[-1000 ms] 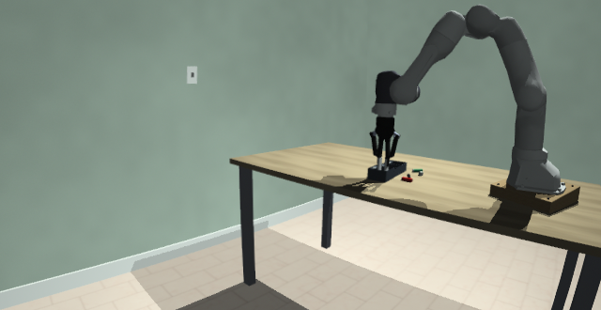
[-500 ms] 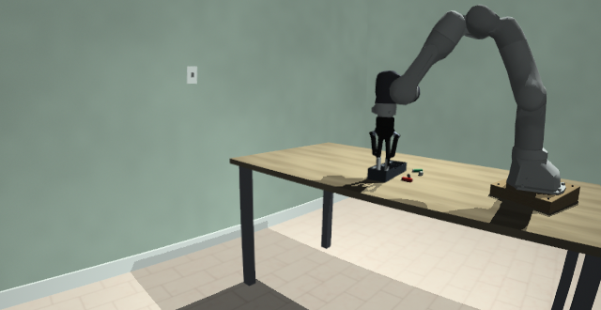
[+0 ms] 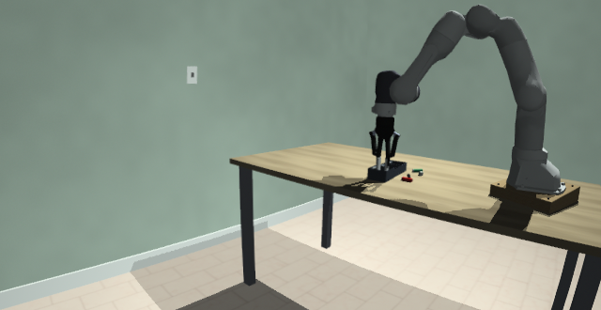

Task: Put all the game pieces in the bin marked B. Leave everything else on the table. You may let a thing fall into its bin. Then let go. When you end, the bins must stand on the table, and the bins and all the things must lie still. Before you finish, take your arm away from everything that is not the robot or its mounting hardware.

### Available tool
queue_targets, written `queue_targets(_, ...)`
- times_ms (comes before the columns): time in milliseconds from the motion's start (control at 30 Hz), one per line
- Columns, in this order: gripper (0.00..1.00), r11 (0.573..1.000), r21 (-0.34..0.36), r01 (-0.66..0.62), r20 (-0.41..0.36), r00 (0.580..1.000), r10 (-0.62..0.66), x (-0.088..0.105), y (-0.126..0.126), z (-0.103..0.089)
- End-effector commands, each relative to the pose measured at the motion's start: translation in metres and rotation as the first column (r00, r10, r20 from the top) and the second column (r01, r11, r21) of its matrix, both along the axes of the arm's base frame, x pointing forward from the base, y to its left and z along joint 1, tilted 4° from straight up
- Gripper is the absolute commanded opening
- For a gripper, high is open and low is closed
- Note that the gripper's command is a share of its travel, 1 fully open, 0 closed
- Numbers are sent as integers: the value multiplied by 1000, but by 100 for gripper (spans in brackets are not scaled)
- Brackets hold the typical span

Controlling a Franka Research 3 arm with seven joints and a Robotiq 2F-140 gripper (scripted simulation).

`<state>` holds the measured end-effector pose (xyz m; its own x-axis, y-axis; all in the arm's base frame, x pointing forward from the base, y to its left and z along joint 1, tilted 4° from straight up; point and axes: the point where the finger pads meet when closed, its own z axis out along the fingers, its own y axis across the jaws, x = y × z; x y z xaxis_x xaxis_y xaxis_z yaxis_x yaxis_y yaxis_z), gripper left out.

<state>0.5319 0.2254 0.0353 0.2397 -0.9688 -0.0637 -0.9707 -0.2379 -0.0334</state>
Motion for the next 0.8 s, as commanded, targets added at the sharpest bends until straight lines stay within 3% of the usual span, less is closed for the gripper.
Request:
queue_targets(0,19,1000,0,3,2,1000,-3,0,0,4)
queue_targets(767,19,1000,0,3,2,1000,-3,0,-2,33)
